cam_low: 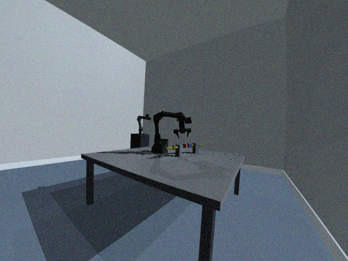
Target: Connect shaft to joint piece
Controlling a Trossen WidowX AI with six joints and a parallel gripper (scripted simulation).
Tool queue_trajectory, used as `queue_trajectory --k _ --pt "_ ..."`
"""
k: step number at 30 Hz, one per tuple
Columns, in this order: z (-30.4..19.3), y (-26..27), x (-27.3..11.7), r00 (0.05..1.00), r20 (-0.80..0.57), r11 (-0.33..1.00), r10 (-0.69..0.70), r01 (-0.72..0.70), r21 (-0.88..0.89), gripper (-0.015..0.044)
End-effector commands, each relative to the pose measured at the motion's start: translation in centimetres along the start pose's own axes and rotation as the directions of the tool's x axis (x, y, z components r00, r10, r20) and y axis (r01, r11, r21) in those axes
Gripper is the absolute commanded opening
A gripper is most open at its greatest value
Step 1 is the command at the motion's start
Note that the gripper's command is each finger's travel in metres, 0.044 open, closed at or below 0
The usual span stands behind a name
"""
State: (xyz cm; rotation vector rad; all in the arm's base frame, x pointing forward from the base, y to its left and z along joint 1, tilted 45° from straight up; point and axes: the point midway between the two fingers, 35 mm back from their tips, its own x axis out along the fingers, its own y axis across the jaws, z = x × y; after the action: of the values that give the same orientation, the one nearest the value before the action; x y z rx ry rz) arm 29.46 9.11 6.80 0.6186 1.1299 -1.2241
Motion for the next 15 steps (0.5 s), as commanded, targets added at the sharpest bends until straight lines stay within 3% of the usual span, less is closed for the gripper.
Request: queue_trajectory --k 1,11,15 --pt "0.6 -0.5 0.3 0.999 -0.038 0.994 0.02 -0.015 0.111 0.044" --pt "2.6 -1.8 0.9 0.987 -0.124 0.908 0.099 -0.039 0.417 0.044" --pt "2.8 -1.9 1.0 0.985 -0.134 0.888 0.112 -0.038 0.458 0.044"
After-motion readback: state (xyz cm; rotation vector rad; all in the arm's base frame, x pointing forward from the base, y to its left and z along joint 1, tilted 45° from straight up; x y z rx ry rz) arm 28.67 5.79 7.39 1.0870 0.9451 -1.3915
